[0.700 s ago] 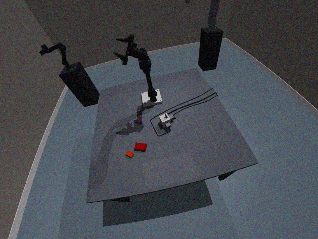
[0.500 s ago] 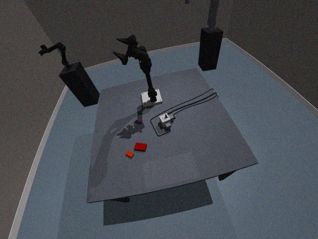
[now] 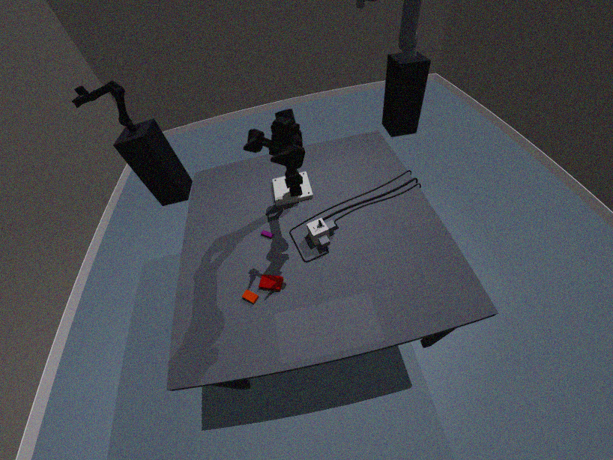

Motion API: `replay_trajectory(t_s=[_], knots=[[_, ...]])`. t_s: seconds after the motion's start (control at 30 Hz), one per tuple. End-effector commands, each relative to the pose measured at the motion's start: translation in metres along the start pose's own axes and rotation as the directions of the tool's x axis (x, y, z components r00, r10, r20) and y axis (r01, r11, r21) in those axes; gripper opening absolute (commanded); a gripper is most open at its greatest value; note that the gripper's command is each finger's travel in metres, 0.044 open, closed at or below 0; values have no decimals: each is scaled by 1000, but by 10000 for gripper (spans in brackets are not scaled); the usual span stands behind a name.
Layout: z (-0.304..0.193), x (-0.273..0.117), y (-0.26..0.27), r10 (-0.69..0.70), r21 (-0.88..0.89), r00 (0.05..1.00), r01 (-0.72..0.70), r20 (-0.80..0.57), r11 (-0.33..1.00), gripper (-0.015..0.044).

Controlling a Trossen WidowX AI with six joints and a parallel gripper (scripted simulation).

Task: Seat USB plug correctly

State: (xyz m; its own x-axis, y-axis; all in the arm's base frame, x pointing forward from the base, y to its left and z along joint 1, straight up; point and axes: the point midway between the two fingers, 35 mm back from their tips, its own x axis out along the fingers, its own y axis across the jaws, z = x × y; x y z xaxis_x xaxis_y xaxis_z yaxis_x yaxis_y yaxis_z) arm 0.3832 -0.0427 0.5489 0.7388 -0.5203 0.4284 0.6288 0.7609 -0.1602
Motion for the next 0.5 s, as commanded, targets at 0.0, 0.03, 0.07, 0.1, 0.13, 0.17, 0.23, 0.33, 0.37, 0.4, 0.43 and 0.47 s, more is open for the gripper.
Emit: replay_trajectory(t_s=[0.0, 0.03, 0.07, 0.1, 0.13, 0.17, 0.23, 0.33, 0.37, 0.4, 0.43, 0.47], knots=[[-53, -9, 58, 212, -285, 962, -254, -170, 924, 440], [-65, -13, 69, 253, -334, 945, -312, -210, 889, 440], [-76, -18, 79, 290, -377, 924, -369, -250, 850, 440], [-88, -23, 88, 324, -414, 900, -424, -290, 805, 440], [-99, -28, 97, 357, -447, 874, -478, -331, 756, 440], [-111, -35, 105, 387, -474, 844, -531, -372, 703, 440], [-134, -49, 120, 439, -513, 775, -631, -455, 582, 440], [-168, -77, 137, 496, -532, 648, -760, -578, 374, 440], [-179, -87, 142, 508, -527, 600, -796, -618, 298, 440], [-190, -98, 146, 517, -517, 549, -827, -657, 221, 440], [-200, -109, 149, 523, -502, 496, -853, -694, 143, 440], [-210, -121, 151, 524, -482, 440, -874, -729, 64, 440]])
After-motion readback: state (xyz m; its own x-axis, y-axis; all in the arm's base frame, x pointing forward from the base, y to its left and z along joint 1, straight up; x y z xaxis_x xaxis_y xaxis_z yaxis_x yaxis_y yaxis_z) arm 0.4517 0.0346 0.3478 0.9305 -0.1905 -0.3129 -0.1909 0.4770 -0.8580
